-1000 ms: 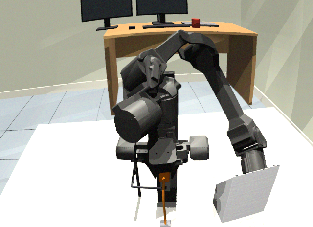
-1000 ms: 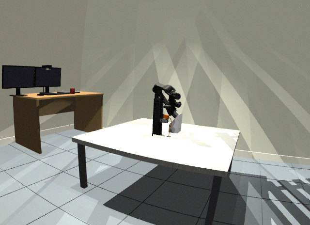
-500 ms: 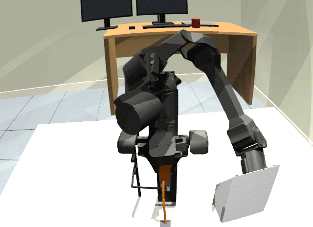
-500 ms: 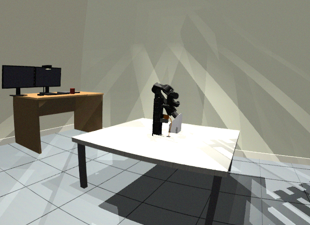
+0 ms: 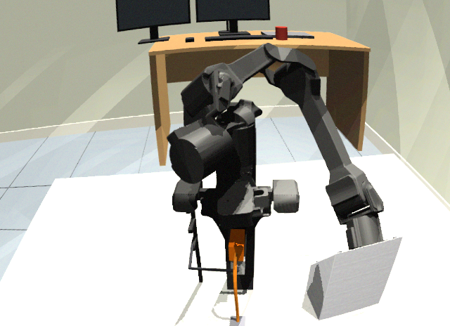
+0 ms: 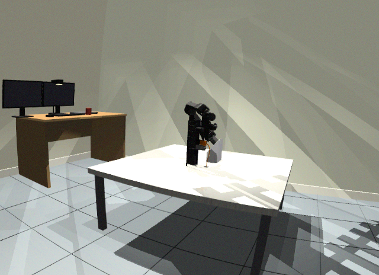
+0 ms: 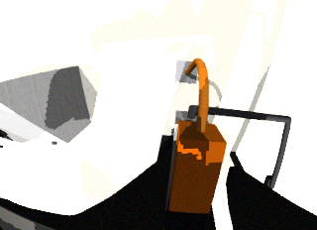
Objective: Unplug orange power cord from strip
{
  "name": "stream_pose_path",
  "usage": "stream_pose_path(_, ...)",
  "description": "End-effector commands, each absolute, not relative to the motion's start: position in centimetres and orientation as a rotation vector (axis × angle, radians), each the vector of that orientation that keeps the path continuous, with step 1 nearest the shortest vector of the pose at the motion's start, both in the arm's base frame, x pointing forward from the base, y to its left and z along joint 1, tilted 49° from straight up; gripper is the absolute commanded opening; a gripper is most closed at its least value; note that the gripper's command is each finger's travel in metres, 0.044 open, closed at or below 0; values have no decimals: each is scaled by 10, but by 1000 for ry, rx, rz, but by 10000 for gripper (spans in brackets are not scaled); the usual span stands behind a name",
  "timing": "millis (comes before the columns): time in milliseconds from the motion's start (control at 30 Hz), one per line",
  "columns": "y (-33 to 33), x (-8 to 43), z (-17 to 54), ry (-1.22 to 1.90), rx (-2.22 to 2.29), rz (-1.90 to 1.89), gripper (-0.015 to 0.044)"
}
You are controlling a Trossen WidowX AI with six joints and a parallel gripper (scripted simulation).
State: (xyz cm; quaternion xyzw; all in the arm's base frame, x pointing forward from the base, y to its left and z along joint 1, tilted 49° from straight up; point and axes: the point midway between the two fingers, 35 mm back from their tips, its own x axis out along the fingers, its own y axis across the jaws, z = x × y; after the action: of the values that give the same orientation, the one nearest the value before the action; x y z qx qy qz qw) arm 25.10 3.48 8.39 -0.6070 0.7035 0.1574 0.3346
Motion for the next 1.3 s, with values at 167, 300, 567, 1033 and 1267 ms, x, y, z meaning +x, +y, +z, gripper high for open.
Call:
stream_pose_path(167, 28, 250, 80, 1837, -1592, 412, 160)
stream_pose_path(300, 25, 250, 77, 1837, -1592, 412, 160)
stream_pose_path(567, 26, 250, 79, 1841, -1585, 412, 48)
stream_pose_path(1033, 34, 254, 71, 1839, -1585, 413, 0)
stream_pose_path(1267, 41, 258, 64, 1838, -1586, 413, 0)
